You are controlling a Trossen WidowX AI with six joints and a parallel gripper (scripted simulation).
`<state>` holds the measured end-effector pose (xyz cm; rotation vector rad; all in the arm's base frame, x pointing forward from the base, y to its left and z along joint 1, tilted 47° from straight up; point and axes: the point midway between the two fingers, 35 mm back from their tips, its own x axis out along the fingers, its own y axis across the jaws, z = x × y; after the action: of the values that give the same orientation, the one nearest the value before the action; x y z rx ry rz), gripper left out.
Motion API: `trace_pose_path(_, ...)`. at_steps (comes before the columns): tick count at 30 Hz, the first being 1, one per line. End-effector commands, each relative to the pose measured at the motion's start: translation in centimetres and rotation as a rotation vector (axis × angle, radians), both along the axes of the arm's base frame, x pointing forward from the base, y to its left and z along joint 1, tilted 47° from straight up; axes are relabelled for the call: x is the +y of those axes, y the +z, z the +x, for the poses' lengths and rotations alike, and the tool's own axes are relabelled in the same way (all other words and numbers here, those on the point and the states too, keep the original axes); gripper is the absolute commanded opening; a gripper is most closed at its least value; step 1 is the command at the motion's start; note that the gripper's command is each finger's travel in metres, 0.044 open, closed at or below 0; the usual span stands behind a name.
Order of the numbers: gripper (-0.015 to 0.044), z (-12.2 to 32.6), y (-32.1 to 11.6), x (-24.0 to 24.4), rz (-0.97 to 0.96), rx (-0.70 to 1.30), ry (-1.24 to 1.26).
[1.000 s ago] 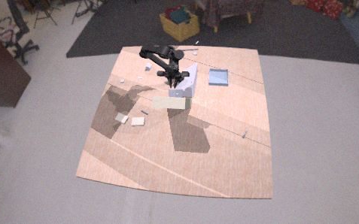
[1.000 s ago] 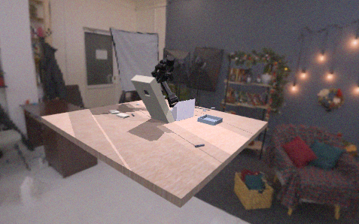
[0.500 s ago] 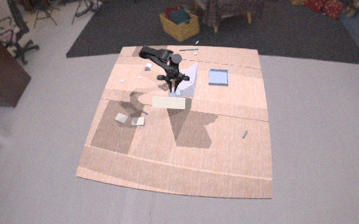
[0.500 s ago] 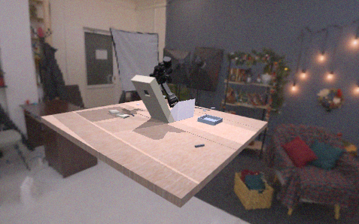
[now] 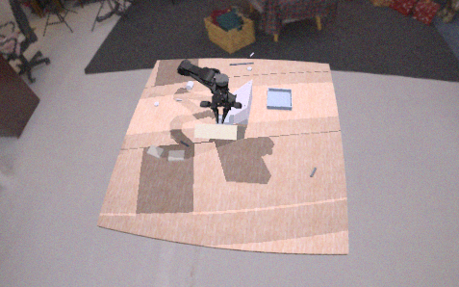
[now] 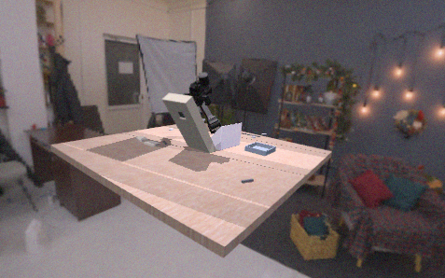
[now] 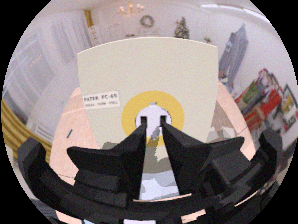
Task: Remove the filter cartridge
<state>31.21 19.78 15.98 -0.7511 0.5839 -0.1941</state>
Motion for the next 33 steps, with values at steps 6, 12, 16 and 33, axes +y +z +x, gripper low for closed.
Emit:
trace_pose_path(6, 0.0089, 0.12, -0.08, -0.03, -0.002, 0.003, 0.005)
trace_pose_path(12, 0.0089, 0.14, -0.08, 0.01, -0.002, 0.003, 0.005)
trace_pose_path(16, 0.0089, 0.14, -0.09, 0.02, -0.002, 0.003, 0.005)
trace_pose_path(33, 0.0089, 0.36, -0.27, -0.08, -0.002, 0.003, 0.005)
